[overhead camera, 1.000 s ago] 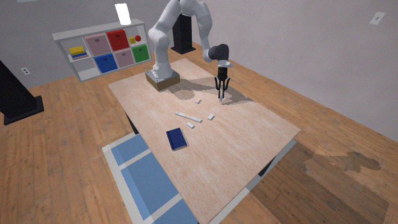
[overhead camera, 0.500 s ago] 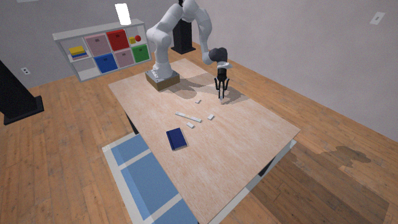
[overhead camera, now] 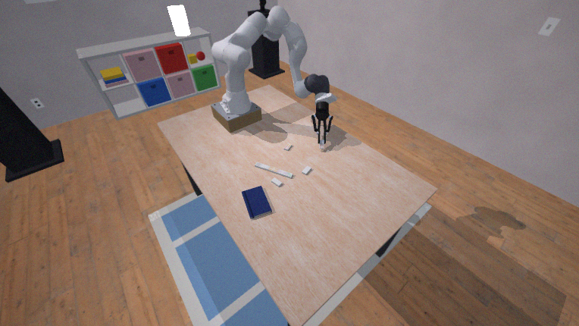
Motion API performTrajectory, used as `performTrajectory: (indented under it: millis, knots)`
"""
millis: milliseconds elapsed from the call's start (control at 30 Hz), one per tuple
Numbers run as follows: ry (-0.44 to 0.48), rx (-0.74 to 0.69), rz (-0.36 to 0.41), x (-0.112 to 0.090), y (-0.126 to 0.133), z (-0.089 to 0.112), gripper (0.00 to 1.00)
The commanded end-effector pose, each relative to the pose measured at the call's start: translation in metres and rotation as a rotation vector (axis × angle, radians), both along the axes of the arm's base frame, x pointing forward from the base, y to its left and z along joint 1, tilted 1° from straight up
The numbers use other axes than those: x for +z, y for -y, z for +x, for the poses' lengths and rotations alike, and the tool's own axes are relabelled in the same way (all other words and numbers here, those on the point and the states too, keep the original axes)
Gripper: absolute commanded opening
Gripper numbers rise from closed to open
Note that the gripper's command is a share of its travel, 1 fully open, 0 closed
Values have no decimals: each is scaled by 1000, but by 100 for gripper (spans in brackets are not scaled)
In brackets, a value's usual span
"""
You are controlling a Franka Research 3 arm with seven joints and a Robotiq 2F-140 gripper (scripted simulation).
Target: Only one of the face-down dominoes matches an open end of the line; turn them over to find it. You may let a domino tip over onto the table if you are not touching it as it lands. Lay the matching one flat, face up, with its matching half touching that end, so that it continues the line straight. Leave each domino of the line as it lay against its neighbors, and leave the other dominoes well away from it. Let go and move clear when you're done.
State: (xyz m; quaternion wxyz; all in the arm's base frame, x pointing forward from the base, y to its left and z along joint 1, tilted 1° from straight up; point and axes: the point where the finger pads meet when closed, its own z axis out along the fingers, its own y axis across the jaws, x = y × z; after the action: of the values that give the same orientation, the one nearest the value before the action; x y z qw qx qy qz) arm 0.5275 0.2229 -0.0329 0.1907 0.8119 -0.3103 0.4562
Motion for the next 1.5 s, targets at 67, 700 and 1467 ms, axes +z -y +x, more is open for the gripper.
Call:
performTrajectory:
  millis: [67,700,1467]
  knots:
    - [65,-36,-15,0,2,-2,22]
    - [146,-35,-93,-6,-1,-5,22]
    - [192,-34,-137,-10,-3,-7,22]
